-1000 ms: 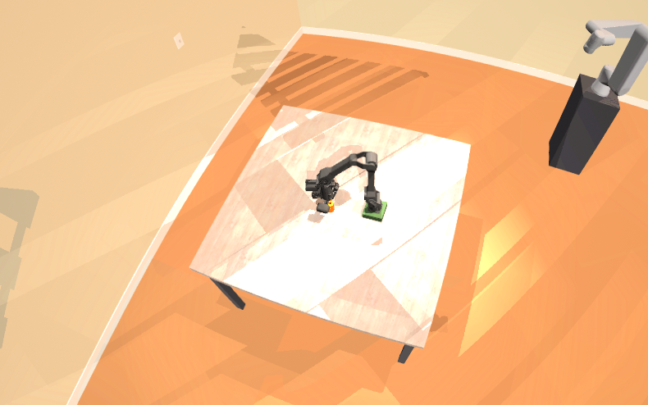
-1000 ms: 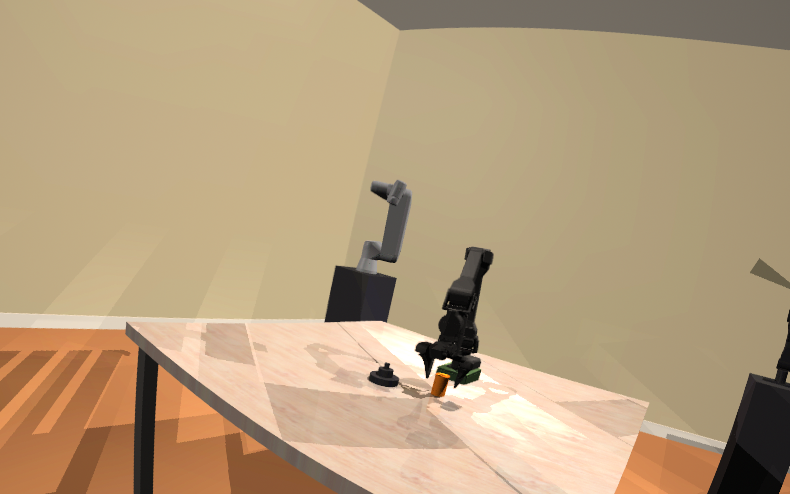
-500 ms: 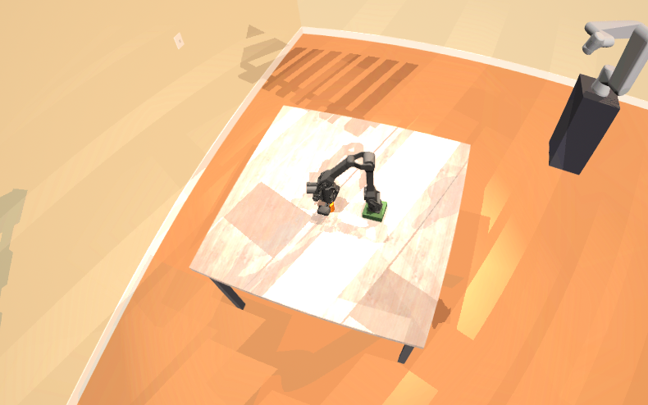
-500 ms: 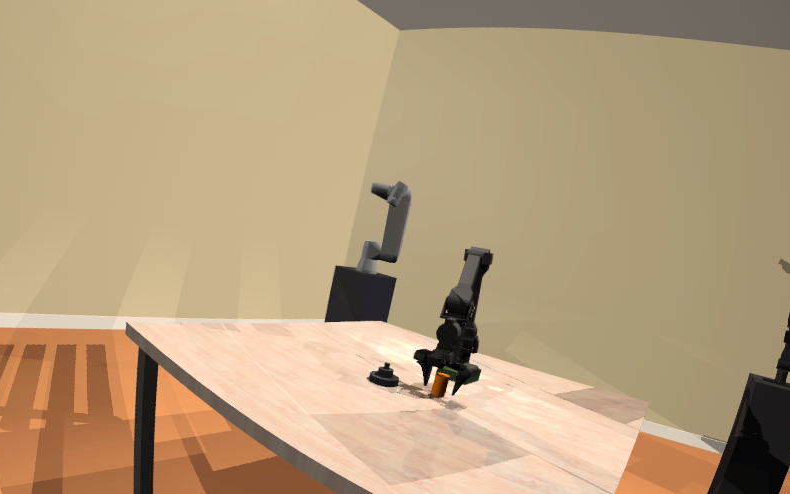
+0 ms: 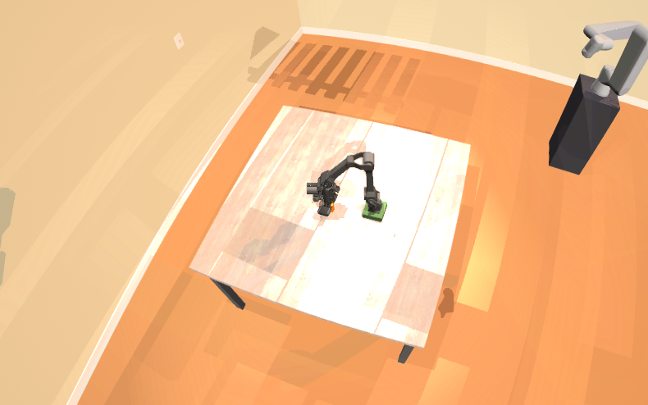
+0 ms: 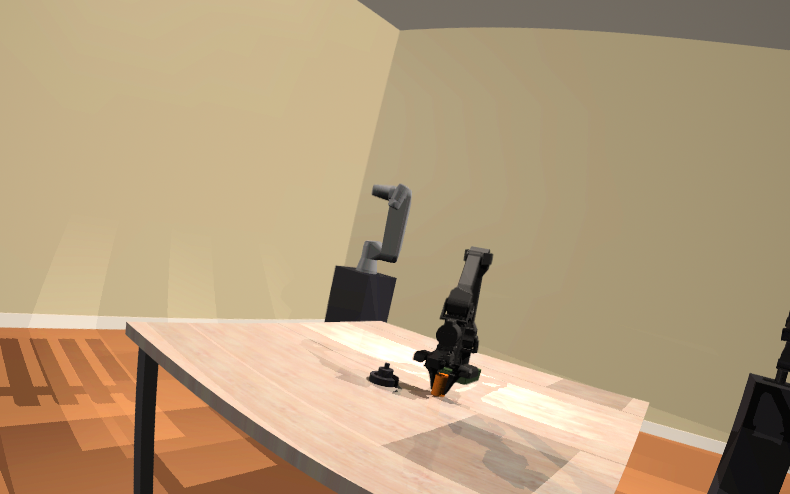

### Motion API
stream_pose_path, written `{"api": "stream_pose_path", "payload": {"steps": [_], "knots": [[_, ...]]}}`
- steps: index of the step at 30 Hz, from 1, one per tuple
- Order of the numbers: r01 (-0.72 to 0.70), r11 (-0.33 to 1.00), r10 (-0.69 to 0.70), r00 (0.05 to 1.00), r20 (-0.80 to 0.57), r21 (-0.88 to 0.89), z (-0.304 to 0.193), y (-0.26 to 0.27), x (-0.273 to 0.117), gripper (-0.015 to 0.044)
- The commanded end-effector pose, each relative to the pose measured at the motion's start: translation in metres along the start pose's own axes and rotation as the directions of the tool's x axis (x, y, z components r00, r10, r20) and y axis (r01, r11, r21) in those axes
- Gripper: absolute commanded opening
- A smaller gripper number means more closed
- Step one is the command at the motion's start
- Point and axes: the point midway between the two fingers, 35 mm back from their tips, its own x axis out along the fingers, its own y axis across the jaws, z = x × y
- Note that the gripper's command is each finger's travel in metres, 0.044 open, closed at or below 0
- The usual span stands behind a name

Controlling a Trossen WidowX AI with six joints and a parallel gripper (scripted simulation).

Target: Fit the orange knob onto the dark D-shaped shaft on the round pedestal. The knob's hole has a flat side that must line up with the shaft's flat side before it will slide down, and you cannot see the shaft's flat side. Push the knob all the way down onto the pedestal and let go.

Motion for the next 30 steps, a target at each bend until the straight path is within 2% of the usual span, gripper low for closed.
{"api": "stream_pose_path", "payload": {"steps": [1, 2, 8, 30], "knots": [[0.003, 1.0, -0.003, 1.0, 0.001, -0.004, 0.0, 0.0, 0.0, 0.0164], [0.003, 1.0, -0.003, 1.0, 0.001, -0.004, 0.0, 0.0, 0.0, 0.0157], [0.002, 1.0, -0.002, 1.0, 0.002, -0.004, 0.005, 0.003, -0.016, 0.0], [0.0, 1.0, 0.0, 1.0, 0.002, -0.004, 0.01, 0.016, -0.127, 0.0]]}}
